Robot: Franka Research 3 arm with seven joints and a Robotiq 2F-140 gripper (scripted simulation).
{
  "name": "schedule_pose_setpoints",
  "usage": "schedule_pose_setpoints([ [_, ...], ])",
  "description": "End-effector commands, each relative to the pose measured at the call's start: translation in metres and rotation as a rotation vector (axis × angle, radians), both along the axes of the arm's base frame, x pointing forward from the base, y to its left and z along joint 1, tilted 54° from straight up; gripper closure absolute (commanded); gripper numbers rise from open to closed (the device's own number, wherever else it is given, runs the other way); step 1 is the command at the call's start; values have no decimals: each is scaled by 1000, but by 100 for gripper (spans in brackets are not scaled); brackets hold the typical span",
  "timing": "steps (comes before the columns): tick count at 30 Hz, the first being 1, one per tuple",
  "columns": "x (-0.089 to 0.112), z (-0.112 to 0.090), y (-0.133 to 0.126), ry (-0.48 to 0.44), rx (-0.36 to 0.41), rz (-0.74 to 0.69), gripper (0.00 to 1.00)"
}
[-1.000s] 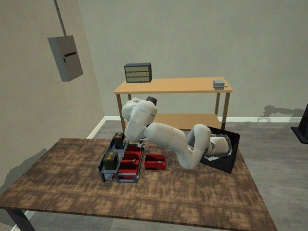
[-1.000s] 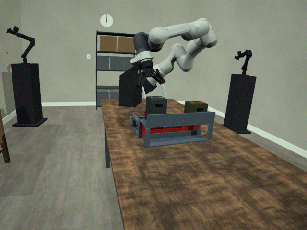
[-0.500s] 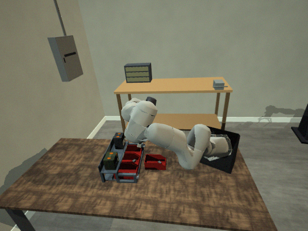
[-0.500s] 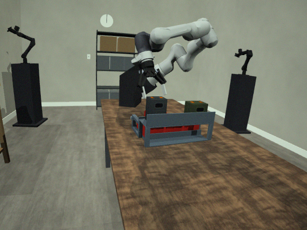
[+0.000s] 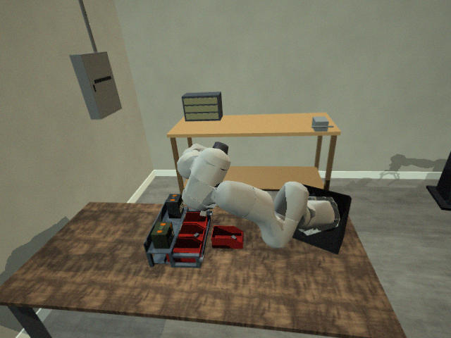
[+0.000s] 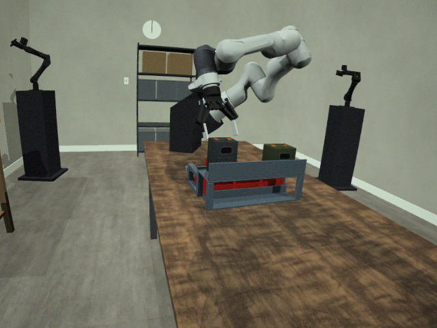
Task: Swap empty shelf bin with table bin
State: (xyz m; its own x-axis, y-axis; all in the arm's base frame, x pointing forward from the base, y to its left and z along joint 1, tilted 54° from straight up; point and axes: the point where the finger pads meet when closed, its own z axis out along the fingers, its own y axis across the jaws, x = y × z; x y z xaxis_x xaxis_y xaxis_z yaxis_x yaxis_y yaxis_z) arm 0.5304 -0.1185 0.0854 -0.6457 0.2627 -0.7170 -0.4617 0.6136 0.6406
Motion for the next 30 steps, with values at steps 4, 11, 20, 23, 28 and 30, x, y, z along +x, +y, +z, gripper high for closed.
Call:
schedule_pose_setpoints([
  [4, 1, 0, -1, 18, 7, -11, 0],
  [11, 1, 2, 0, 36, 10, -19, 0],
  [20, 1, 3, 2, 53, 12, -27, 0],
  [23, 1, 3, 2, 53, 12, -27, 0],
  [28, 1, 3, 2, 53, 12, -27, 0],
  [30, 1, 3, 2, 53, 12, -27, 0],
])
